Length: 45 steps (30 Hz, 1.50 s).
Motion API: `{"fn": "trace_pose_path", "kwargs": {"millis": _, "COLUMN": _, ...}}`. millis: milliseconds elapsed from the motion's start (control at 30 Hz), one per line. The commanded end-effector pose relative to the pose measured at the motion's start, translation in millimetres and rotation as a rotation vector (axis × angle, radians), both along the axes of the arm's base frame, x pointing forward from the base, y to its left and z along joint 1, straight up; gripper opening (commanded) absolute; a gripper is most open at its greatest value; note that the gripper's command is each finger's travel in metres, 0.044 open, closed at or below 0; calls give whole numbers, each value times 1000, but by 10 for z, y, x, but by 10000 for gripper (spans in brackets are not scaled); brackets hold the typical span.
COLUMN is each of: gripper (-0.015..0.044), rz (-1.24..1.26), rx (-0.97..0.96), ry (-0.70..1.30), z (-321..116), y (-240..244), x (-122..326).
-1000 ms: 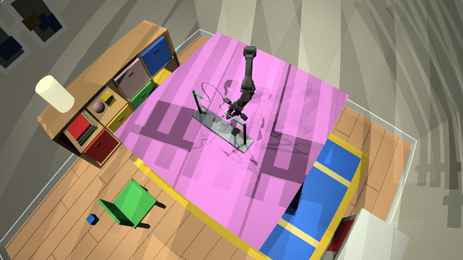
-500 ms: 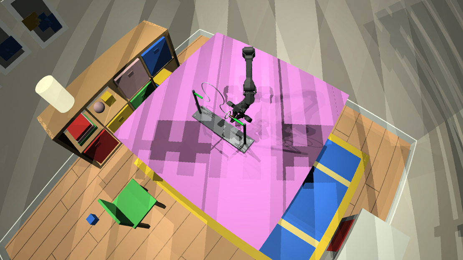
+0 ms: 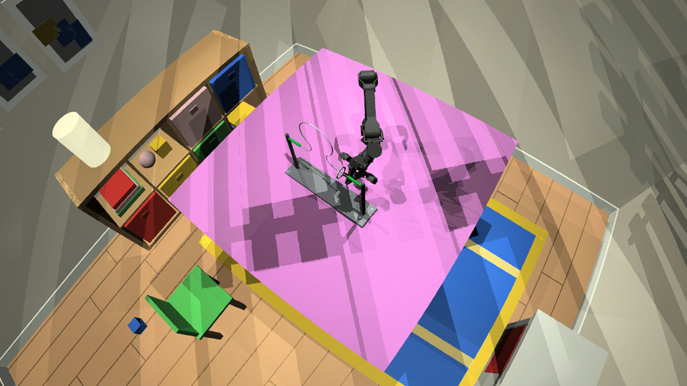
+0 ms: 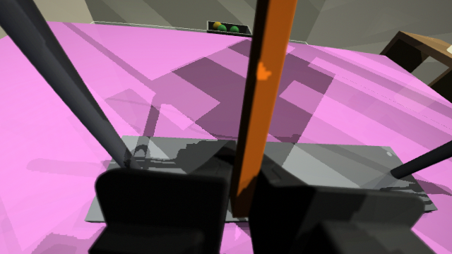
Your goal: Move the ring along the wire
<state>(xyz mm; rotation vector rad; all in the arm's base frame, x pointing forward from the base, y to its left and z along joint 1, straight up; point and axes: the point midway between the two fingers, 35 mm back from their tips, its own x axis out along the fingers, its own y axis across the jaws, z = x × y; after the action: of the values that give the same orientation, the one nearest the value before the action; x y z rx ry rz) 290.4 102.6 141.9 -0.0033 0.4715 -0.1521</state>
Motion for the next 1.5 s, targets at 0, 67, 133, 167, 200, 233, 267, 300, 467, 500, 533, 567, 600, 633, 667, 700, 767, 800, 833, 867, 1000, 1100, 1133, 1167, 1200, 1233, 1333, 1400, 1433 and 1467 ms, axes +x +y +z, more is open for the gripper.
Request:
{"fn": "trace_pose_path", "kwargs": {"millis": 0, "gripper": -150, "rz": -6, "rx": 5, "ry": -4, "z": 15, "y": 39, "x": 7}}
{"fn": "trace_pose_path", "kwargs": {"millis": 67, "gripper": -150, "rz": -6, "rx": 5, "ry": -5, "z": 15, "y": 59, "x": 7}}
{"fn": "trace_pose_path", "kwargs": {"millis": 133, "gripper": -150, "rz": -6, "rx": 5, "ry": -5, "z": 15, "y": 80, "x": 8}}
{"fn": "trace_pose_path", "kwargs": {"millis": 167, "gripper": -150, "rz": -6, "rx": 5, "ry": -5, "z": 15, "y": 90, "x": 9}}
{"fn": "trace_pose_path", "kwargs": {"millis": 200, "gripper": -150, "rz": -6, "rx": 5, "ry": -5, "z": 15, "y": 100, "x": 9}}
{"fn": "trace_pose_path", "kwargs": {"millis": 233, "gripper": -150, "rz": -6, "rx": 5, "ry": -5, "z": 15, "y": 110, "x": 9}}
{"fn": "trace_pose_path", "kwargs": {"millis": 267, "gripper": -150, "rz": -6, "rx": 5, "ry": -6, "z": 15, "y": 120, "x": 10}}
{"fn": "trace_pose_path", "kwargs": {"millis": 300, "gripper": -150, "rz": -6, "rx": 5, "ry": -6, "z": 15, "y": 130, "x": 10}}
{"fn": "trace_pose_path", "kwargs": {"millis": 467, "gripper": -150, "rz": -7, "rx": 6, "ry": -7, "z": 16, "y": 180, "x": 12}}
{"fn": "trace_pose_path", "kwargs": {"millis": 500, "gripper": -150, "rz": -7, "rx": 6, "ry": -7, "z": 16, "y": 191, "x": 12}}
{"fn": "trace_pose_path", "kwargs": {"millis": 533, "gripper": -150, "rz": -7, "rx": 6, "ry": -7, "z": 16, "y": 201, "x": 13}}
{"fn": "trace_pose_path", "kwargs": {"millis": 567, "gripper": -150, "rz": -7, "rx": 6, "ry": -7, "z": 16, "y": 211, "x": 13}}
{"fn": "trace_pose_path", "kwargs": {"millis": 600, "gripper": -150, "rz": -7, "rx": 6, "ry": -7, "z": 16, "y": 221, "x": 13}}
{"fn": "trace_pose_path", "kwargs": {"millis": 633, "gripper": -150, "rz": -7, "rx": 6, "ry": -7, "z": 16, "y": 231, "x": 14}}
{"fn": "trace_pose_path", "kwargs": {"millis": 667, "gripper": -150, "rz": -7, "rx": 6, "ry": -8, "z": 16, "y": 241, "x": 14}}
{"fn": "trace_pose_path", "kwargs": {"millis": 700, "gripper": -150, "rz": -7, "rx": 6, "ry": -8, "z": 17, "y": 251, "x": 15}}
{"fn": "trace_pose_path", "kwargs": {"millis": 767, "gripper": -150, "rz": -7, "rx": 6, "ry": -8, "z": 17, "y": 271, "x": 15}}
{"fn": "trace_pose_path", "kwargs": {"millis": 800, "gripper": -150, "rz": -7, "rx": 6, "ry": -8, "z": 17, "y": 281, "x": 16}}
{"fn": "trace_pose_path", "kwargs": {"millis": 833, "gripper": -150, "rz": -7, "rx": 6, "ry": -8, "z": 17, "y": 291, "x": 16}}
{"fn": "trace_pose_path", "kwargs": {"millis": 867, "gripper": -150, "rz": -7, "rx": 6, "ry": -9, "z": 17, "y": 301, "x": 17}}
{"fn": "trace_pose_path", "kwargs": {"millis": 1000, "gripper": -150, "rz": -7, "rx": 6, "ry": -9, "z": 18, "y": 341, "x": 18}}
{"fn": "trace_pose_path", "kwargs": {"millis": 1100, "gripper": -150, "rz": -7, "rx": 6, "ry": -10, "z": 18, "y": 371, "x": 19}}
{"fn": "trace_pose_path", "kwargs": {"millis": 1133, "gripper": -150, "rz": -7, "rx": 7, "ry": -10, "z": 18, "y": 381, "x": 20}}
{"fn": "trace_pose_path", "kwargs": {"millis": 1167, "gripper": -150, "rz": -7, "rx": 7, "ry": -10, "z": 19, "y": 391, "x": 20}}
{"fn": "trace_pose_path", "kwargs": {"millis": 1200, "gripper": -150, "rz": -7, "rx": 7, "ry": -10, "z": 19, "y": 401, "x": 20}}
{"fn": "trace_pose_path", "kwargs": {"millis": 1233, "gripper": -150, "rz": -7, "rx": 7, "ry": -10, "z": 19, "y": 411, "x": 21}}
{"fn": "trace_pose_path", "kwargs": {"millis": 1333, "gripper": -150, "rz": -8, "rx": 7, "ry": -11, "z": 19, "y": 441, "x": 22}}
{"fn": "trace_pose_path", "kwargs": {"millis": 1400, "gripper": -150, "rz": -8, "rx": 7, "ry": -11, "z": 20, "y": 461, "x": 23}}
{"fn": "trace_pose_path", "kwargs": {"millis": 1433, "gripper": -150, "rz": -8, "rx": 7, "ry": -11, "z": 20, "y": 471, "x": 23}}
{"fn": "trace_pose_path", "kwargs": {"millis": 1467, "gripper": -150, "rz": -8, "rx": 7, "ry": -12, "z": 20, "y": 481, "x": 23}}
